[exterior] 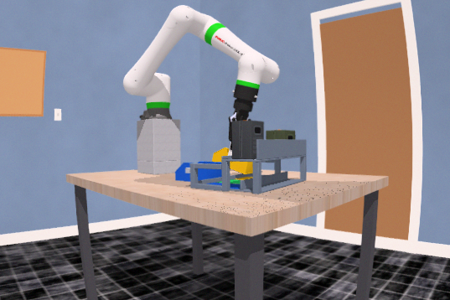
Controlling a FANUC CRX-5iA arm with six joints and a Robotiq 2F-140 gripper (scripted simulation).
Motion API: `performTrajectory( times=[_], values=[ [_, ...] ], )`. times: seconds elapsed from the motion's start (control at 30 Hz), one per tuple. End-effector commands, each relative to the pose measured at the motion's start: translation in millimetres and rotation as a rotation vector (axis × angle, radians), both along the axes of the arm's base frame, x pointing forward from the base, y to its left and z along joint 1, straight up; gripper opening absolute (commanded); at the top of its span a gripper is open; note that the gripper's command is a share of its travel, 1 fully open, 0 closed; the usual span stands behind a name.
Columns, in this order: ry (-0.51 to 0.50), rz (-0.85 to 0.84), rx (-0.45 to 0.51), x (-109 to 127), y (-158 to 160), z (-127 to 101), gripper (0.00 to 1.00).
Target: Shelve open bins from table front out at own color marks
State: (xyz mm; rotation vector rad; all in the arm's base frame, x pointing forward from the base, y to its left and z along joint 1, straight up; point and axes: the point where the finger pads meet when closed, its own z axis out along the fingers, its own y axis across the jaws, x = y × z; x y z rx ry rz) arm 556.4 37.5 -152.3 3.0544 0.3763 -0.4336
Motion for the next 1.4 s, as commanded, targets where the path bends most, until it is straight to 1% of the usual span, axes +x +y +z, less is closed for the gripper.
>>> performTrajectory(
  times=[0.0, 0.67, 1.37],
  values=[
    [0.0, 0.0, 0.0, 3, 1, 0, 0.0],
    [0.0, 0.0, 0.0, 12, 3, 0, 0.0],
    [0.0, 0.0, 0.0, 15, 4, 0, 0.0]
  ],
)
